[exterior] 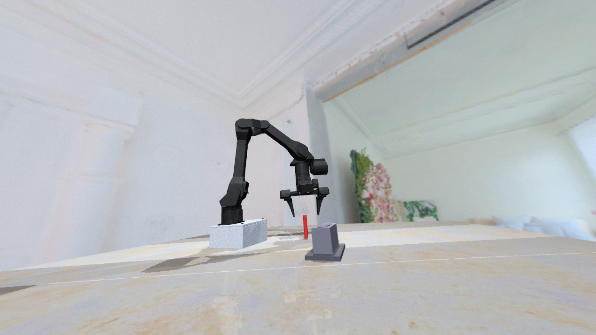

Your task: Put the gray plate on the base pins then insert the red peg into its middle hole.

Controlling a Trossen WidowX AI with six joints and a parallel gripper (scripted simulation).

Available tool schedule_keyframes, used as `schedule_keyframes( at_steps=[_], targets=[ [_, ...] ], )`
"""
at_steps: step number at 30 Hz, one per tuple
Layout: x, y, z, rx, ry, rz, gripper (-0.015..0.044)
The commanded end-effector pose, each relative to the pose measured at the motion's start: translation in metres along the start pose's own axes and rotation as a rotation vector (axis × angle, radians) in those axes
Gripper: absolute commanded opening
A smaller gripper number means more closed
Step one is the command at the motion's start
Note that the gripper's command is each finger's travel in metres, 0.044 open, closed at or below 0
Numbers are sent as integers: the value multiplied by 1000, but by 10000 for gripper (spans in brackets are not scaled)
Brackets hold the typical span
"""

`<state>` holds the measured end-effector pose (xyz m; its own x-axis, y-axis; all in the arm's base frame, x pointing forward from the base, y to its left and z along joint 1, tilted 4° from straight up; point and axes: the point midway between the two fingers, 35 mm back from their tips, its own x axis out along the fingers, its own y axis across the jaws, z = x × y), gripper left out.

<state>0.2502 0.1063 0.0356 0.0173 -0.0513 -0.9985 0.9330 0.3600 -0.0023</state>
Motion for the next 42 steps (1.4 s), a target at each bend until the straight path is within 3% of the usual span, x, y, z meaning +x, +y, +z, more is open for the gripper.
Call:
schedule_keyframes(
  at_steps=[1,19,35,42],
  targets=[
    [9,-3,-1,-1,3,-15,440],
    [36,-6,-1,-1,3,-15,440],
    [36,-6,-1,-1,3,-15,20],
    [36,-6,-1,-1,3,-15,0]
  ],
)
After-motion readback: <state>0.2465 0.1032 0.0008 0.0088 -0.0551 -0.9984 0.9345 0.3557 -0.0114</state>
